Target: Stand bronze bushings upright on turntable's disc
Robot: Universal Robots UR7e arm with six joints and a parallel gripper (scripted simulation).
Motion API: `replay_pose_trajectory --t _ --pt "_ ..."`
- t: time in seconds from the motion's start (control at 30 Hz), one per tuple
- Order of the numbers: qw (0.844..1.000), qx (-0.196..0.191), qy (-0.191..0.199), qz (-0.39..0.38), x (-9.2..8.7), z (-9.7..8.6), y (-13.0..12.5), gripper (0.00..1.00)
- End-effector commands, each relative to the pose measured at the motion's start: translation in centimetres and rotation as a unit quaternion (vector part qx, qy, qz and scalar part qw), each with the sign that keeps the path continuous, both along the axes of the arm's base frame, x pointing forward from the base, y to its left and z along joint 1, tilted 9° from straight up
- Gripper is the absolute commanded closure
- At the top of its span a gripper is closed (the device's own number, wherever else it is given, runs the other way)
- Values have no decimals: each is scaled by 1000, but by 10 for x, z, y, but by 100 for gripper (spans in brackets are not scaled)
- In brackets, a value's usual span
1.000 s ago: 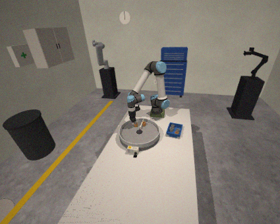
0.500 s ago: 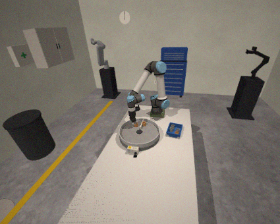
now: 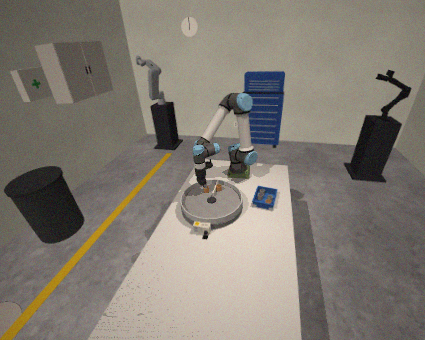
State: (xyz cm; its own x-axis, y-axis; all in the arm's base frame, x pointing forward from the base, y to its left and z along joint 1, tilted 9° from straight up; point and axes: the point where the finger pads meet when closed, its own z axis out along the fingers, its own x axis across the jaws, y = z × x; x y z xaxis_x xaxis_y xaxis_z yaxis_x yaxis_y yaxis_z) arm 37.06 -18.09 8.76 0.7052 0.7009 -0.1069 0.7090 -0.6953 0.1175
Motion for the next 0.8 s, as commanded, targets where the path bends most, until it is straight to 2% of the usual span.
replay_pose_trajectory --t 0.0,0.1,0.13,0.77 --pt "1000 0 -1 0 0 0 0 100" --pt "1000 0 -1 0 0 0 0 100" --pt "1000 0 -1 0 0 0 0 62" --pt "1000 0 -1 0 0 0 0 62"
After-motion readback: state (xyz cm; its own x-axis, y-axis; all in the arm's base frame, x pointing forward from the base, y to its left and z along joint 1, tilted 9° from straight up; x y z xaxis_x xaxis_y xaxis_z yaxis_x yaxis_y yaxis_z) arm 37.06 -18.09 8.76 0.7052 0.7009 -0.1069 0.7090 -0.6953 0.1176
